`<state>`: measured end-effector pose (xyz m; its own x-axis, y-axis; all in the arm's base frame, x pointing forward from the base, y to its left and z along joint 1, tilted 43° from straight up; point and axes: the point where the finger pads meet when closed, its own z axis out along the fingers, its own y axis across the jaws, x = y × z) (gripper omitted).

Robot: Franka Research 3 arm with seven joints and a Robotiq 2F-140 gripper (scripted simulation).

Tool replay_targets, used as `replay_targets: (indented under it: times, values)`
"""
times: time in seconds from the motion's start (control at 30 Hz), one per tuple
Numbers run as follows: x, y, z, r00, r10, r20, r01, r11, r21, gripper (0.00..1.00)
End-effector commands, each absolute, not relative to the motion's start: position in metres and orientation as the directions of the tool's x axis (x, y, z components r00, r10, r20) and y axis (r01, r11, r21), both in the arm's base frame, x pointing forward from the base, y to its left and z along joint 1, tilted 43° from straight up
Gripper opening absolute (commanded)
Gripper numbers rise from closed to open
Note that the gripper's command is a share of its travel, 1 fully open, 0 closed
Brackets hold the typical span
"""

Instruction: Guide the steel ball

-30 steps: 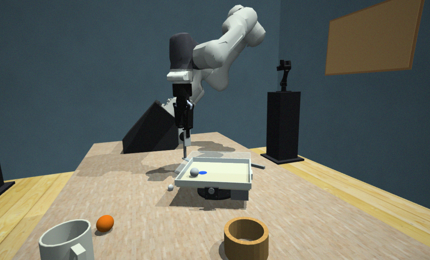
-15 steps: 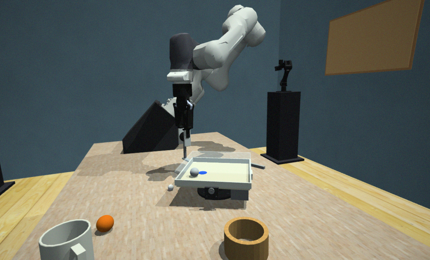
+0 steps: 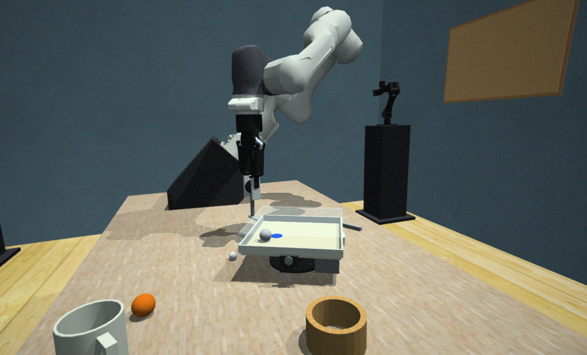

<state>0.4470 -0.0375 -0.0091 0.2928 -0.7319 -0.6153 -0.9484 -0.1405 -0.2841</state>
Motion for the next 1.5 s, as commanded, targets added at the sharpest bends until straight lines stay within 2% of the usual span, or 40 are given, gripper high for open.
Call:
replay_targets:
  times: [0.0, 1.47]
  values:
    - [0.4447, -0.0295, -0.0076, 0.298, -0.721, -0.626, -0.948, -0.146, -0.284, 0.0]
    - [0.4486, -0.0391, -0.0095, 0.298, -0.721, -0.626, -0.948, -0.146, -0.284, 0.0]
